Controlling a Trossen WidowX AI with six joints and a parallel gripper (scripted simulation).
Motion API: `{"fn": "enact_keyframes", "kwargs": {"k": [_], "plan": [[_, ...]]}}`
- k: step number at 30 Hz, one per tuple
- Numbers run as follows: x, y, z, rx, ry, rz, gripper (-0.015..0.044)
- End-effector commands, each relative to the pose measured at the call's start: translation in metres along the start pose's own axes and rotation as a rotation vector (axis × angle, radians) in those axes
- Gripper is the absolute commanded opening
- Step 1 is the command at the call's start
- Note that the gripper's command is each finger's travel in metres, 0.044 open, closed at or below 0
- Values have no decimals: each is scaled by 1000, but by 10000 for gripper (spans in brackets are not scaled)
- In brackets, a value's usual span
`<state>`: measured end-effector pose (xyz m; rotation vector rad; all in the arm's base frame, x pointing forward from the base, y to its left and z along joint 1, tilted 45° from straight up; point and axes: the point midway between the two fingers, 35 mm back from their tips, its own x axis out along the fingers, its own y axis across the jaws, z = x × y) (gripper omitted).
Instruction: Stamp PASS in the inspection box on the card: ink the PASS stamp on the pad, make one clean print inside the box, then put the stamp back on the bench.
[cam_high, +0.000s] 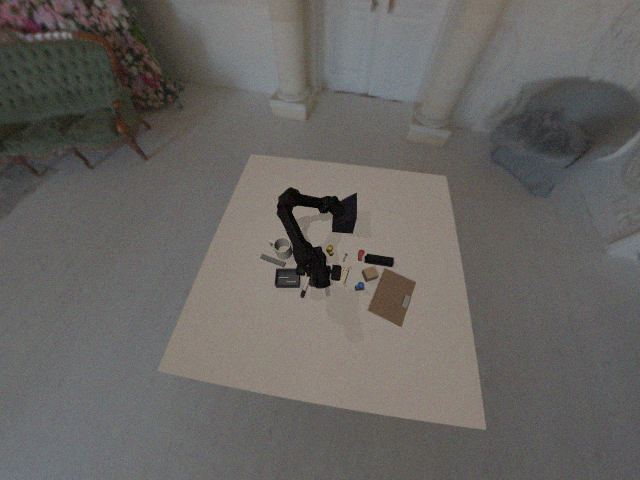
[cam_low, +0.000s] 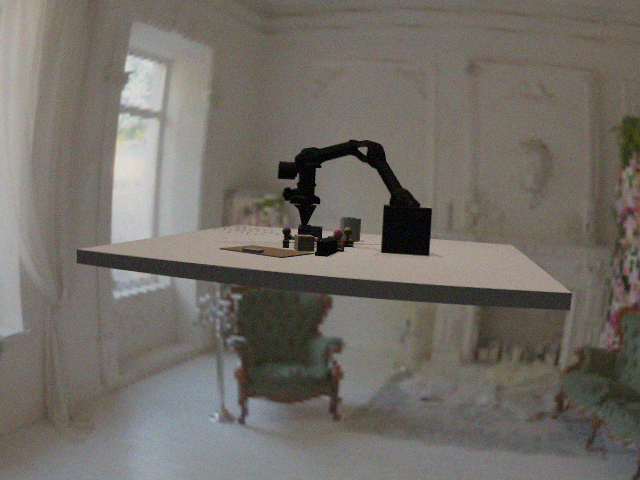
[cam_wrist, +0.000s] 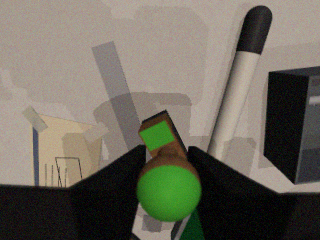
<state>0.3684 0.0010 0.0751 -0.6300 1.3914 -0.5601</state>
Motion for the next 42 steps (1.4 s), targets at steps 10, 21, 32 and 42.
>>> {"fn": "enact_keyframes", "kwargs": {"k": [10, 21, 32, 42], "plan": [[-7, 0, 1, 7, -1, 5, 0], [-12, 0, 0, 7, -1, 5, 0], [-18, 0, 0, 6, -1, 6, 0], [-23, 0, 0, 6, -1, 6, 0]]}}
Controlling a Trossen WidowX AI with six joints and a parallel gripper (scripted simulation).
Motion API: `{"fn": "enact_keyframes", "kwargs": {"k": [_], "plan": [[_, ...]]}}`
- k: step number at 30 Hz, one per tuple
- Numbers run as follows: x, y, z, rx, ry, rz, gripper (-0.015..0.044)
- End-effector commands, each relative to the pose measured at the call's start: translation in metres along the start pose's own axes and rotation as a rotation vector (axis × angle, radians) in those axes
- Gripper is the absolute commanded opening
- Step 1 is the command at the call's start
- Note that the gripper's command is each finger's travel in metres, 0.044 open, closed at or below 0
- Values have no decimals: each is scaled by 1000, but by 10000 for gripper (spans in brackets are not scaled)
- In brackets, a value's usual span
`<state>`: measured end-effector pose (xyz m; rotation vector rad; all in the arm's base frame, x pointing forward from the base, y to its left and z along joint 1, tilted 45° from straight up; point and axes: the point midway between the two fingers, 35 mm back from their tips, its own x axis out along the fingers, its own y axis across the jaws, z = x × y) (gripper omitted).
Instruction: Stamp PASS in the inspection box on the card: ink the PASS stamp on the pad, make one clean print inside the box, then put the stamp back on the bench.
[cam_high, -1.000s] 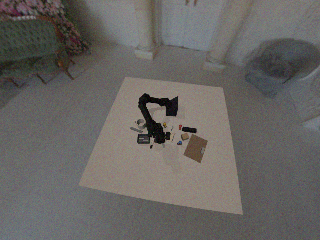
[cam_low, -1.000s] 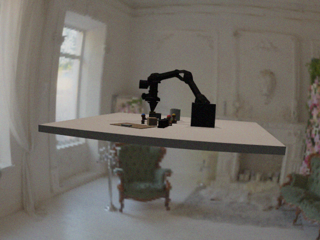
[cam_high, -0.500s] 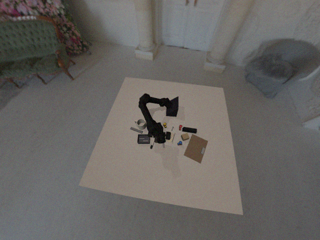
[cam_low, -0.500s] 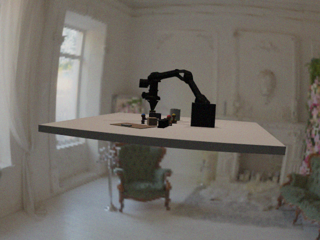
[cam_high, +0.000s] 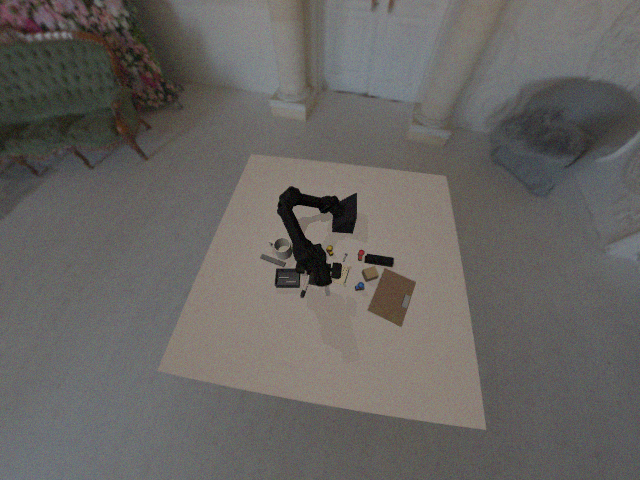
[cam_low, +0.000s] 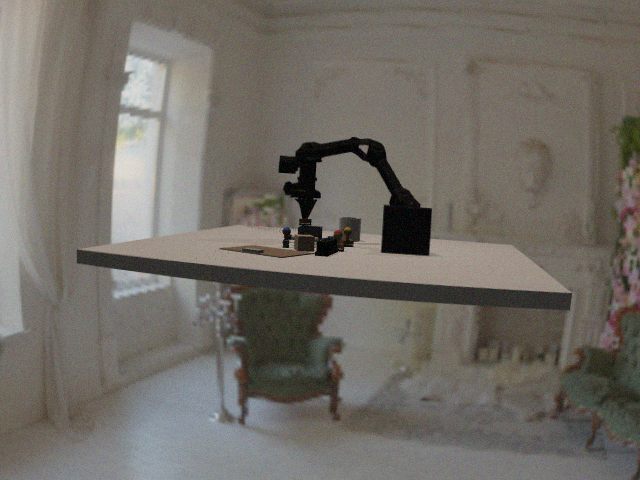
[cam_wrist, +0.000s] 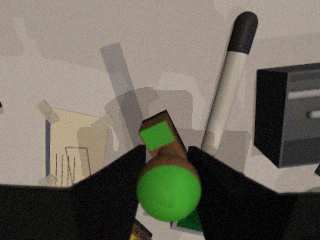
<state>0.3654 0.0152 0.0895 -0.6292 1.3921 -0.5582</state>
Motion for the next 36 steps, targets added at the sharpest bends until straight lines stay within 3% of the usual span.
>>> {"fn": "enact_keyframes", "kwargs": {"k": [1, 12, 36], "plan": [[-3, 0, 1, 7, -1, 4, 0], [-8, -2, -2, 7, -1, 4, 0], [-11, -48, -96, 2, 4, 2, 0]]}}
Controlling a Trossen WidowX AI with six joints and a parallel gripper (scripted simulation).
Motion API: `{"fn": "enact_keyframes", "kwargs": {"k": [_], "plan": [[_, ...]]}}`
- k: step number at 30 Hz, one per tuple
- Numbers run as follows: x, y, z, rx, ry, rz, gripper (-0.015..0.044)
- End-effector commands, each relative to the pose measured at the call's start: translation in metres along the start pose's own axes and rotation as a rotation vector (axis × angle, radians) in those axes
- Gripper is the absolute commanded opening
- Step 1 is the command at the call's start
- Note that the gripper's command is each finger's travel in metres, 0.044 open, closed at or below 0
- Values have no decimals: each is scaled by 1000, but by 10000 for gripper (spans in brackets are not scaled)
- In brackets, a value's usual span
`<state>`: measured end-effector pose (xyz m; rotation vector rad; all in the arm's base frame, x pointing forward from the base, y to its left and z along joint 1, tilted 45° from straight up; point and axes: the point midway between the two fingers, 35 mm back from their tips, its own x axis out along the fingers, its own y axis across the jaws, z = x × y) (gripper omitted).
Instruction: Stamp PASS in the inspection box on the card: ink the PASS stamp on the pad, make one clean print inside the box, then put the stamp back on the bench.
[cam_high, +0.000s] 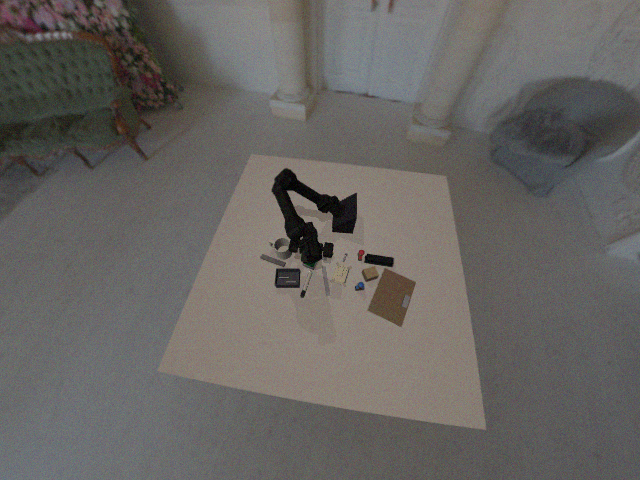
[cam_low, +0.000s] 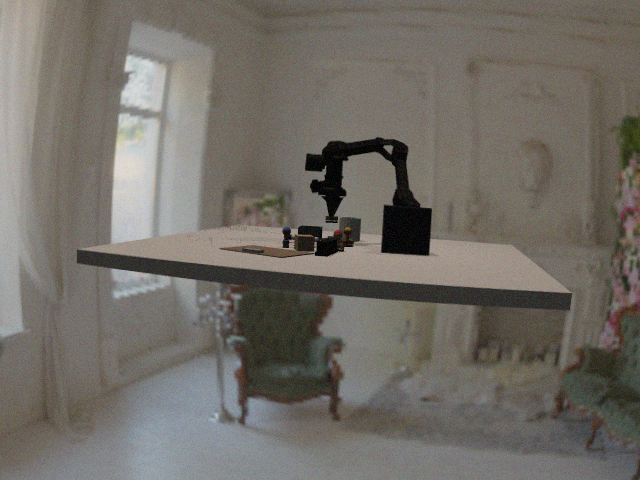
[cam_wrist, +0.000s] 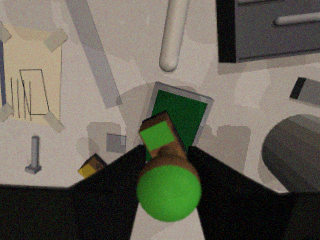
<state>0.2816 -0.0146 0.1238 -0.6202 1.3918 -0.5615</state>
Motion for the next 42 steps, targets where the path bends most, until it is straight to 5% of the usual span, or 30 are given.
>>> {"fn": "enact_keyframes", "kwargs": {"k": [1, 42], "plan": [[2, -5, -16, -6, 2, -1, 0], [27, -6, -17, -3, 0, 4, 0]]}}
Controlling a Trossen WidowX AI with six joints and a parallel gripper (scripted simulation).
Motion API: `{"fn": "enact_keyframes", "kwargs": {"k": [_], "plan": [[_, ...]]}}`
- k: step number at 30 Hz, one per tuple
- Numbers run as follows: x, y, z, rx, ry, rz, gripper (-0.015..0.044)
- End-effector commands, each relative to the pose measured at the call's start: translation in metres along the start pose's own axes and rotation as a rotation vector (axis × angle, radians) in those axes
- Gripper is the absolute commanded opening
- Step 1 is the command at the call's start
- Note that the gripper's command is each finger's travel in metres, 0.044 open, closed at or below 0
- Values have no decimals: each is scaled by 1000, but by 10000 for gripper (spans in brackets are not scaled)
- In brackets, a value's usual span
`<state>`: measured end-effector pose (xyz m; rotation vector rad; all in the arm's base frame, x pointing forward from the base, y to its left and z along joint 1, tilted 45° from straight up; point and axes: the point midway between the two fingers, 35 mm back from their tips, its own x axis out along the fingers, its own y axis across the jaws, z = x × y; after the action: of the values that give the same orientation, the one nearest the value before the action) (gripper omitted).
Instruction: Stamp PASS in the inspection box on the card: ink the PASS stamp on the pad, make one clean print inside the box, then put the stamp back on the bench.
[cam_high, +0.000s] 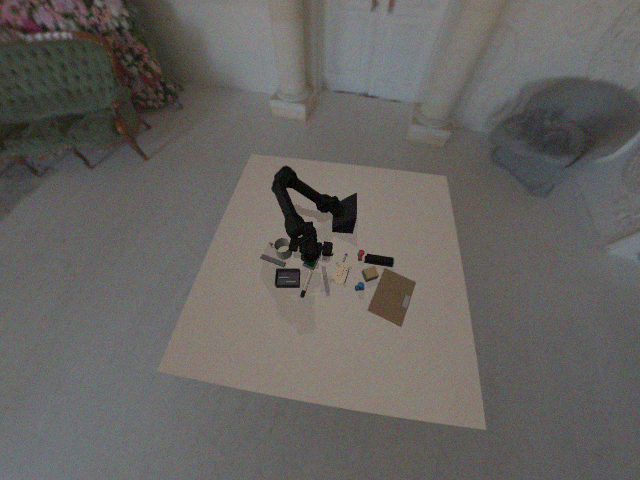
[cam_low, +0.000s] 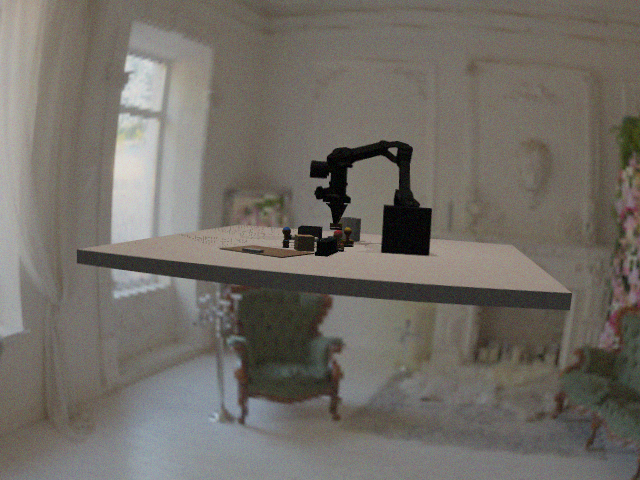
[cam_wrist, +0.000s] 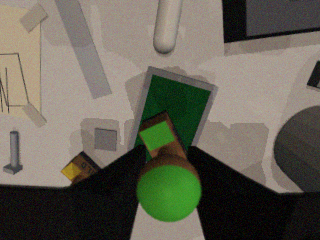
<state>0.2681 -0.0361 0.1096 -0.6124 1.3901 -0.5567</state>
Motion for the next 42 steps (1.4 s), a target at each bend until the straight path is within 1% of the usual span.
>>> {"fn": "enact_keyframes", "kwargs": {"k": [1, 42], "plan": [[4, 0, -1, -6, 3, -4, 0], [31, -2, -3, -2, 0, -5, 0]]}}
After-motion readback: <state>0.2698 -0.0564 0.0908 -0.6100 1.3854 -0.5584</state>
